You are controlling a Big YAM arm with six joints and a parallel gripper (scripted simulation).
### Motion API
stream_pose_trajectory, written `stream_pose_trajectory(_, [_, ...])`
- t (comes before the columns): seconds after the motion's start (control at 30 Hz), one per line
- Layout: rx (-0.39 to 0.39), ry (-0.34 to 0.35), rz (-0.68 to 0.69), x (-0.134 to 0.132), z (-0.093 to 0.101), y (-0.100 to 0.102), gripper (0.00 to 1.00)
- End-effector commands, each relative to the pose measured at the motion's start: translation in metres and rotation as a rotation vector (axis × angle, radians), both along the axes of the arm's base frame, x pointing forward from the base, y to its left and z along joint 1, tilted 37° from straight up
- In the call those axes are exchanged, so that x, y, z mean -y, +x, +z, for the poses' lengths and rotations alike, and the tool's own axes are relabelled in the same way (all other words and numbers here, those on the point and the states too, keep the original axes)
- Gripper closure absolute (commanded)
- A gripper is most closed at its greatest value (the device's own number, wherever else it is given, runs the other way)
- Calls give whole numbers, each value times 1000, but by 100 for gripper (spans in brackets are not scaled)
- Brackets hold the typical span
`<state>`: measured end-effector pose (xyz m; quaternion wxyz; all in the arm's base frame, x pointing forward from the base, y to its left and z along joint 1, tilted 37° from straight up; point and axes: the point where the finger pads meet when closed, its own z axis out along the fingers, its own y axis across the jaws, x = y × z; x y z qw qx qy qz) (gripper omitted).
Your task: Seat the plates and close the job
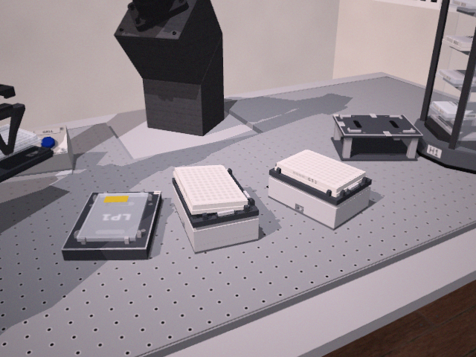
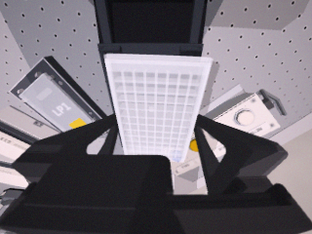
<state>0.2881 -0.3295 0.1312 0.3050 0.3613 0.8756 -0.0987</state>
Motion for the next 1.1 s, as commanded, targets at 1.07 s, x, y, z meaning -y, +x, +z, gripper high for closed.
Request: stream_pose_trajectory(1.07, [11, -19, -1, -4, 28, -10, 16])
